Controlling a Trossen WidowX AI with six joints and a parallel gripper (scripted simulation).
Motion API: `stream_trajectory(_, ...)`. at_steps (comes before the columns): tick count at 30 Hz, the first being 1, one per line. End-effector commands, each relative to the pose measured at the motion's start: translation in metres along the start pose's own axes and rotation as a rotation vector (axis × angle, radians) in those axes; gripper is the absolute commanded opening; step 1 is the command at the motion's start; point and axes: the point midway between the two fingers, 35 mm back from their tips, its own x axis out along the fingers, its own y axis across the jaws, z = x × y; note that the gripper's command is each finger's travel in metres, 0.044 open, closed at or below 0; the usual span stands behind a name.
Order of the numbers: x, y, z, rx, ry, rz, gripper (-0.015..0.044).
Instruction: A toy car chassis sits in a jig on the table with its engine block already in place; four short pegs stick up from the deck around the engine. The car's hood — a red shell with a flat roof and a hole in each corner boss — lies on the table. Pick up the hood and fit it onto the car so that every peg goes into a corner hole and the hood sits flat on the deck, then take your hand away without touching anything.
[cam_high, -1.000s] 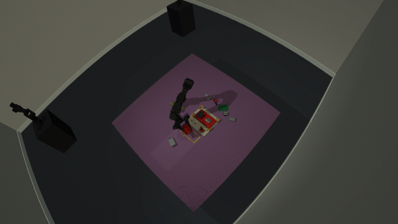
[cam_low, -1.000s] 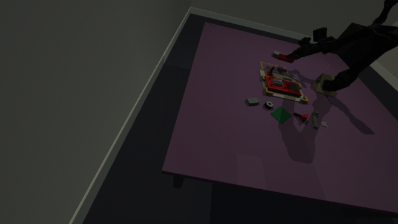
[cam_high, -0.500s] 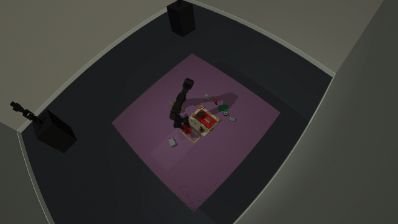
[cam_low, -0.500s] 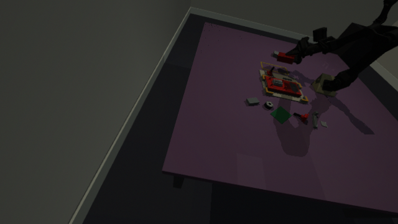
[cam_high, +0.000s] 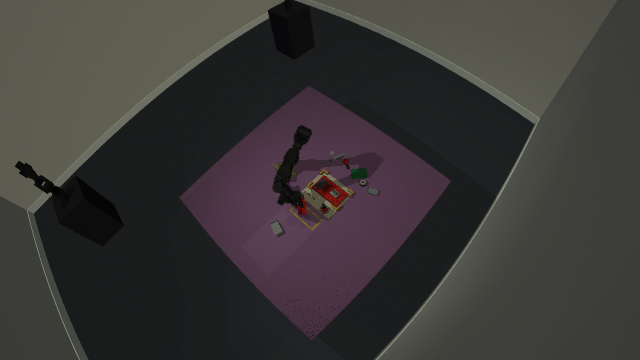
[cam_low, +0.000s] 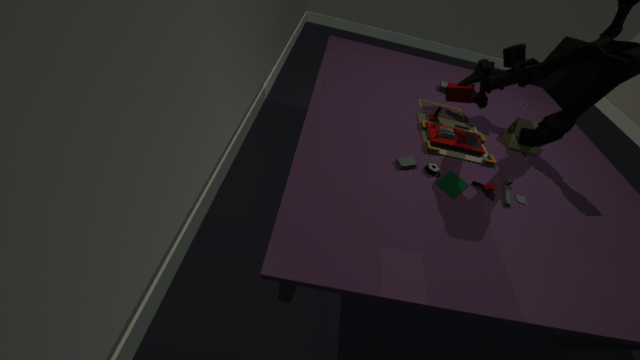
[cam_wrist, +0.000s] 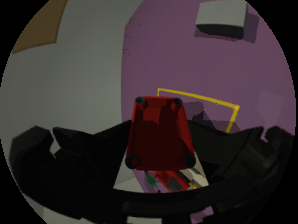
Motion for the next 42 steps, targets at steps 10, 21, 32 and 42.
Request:
stream_trajectory(10, 0.000, -0.001, -0.001, 0.306, 0.005, 0.000, 0.0000)
stream_trajectory(21, 0.002, -0.006, -0.001, 0.626, 0.005, 0.000, 0.0000)
stream_trajectory(32, 0.005, -0.016, -0.001, 0.940, 0.005, -0.001, 0.0000)
stream_trajectory(42, 0.010, -0.032, -0.001, 1.216, 0.005, -0.002, 0.0000)
